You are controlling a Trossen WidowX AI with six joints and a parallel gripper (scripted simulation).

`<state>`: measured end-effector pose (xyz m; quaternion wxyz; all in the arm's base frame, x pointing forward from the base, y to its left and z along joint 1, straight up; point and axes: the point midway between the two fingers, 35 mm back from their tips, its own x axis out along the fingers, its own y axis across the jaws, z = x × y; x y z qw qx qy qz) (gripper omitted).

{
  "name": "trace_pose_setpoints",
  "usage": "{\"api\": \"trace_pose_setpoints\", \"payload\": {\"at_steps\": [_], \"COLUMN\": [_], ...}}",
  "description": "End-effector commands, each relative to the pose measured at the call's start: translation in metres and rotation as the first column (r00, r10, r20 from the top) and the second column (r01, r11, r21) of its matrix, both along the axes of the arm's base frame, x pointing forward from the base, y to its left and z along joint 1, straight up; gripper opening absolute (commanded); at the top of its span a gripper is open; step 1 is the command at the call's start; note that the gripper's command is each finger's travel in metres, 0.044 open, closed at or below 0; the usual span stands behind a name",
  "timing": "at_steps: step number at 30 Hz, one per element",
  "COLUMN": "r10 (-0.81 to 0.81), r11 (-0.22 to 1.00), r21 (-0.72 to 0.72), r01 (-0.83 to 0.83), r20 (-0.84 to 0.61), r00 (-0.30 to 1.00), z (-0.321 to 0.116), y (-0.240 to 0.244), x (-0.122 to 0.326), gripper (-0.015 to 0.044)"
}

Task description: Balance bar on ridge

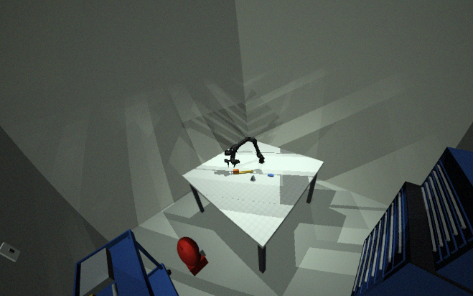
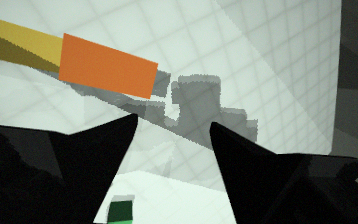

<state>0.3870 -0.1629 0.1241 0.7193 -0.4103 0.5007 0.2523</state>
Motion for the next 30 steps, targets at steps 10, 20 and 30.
{"api": "trace_pose_setpoints", "payload": {"at_steps": [10,20,30], "r10": [0.428,0.7,0.874], "r11": [0.892,0.67,0.355], "r21": [-0.087,-0.079,-0.02], "r01": [-0.443,-0.738,-0.935], "r20": [-0.151,-0.265,-0.348], "r00": [0.891,0.663,0.339], "z": [0.012,0.021,0.032], "y": [0.043,0.075,0.103], "x": [-0.017,-0.035,-0.057], "gripper": [0.0315,0.0315,0.0315]}}
